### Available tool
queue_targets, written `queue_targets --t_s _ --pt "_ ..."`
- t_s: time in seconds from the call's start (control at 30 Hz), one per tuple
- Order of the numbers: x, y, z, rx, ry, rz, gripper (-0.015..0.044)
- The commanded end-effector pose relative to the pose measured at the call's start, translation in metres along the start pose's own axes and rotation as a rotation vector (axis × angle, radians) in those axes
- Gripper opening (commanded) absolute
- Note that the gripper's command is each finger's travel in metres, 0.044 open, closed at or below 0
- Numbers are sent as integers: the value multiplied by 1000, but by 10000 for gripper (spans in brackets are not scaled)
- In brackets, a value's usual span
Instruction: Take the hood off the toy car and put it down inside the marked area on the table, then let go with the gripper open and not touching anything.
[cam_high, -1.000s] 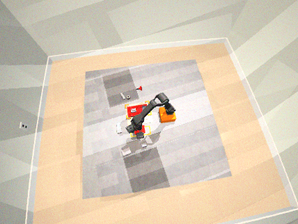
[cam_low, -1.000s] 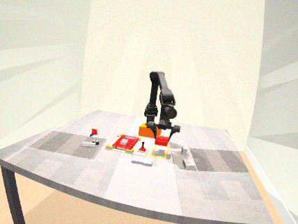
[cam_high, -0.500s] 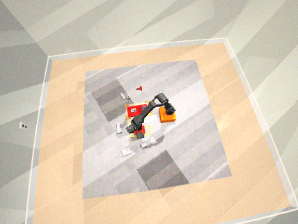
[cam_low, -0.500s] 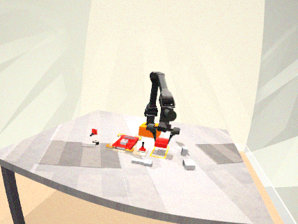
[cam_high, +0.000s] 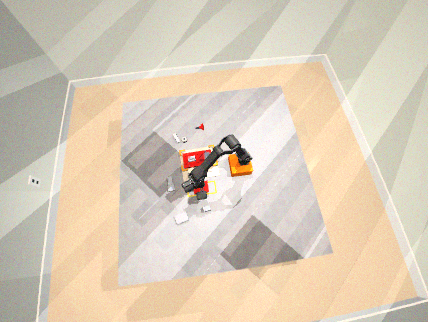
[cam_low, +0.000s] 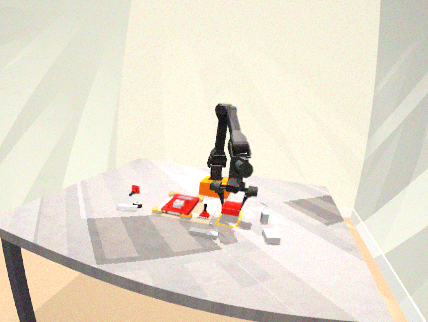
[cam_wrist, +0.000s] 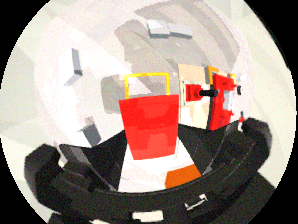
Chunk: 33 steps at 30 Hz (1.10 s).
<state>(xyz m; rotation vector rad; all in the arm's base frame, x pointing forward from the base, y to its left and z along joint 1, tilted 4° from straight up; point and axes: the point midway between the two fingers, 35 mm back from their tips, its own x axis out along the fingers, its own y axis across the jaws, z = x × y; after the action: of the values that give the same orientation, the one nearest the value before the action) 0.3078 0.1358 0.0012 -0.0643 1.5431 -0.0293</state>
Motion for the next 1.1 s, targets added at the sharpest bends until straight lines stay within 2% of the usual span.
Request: queue_targets --t_s 0.0,1.07 --pt "6 -2 -2 -5 7 -7 0" --pt "19 -2 -3 -5 7 -7 0"
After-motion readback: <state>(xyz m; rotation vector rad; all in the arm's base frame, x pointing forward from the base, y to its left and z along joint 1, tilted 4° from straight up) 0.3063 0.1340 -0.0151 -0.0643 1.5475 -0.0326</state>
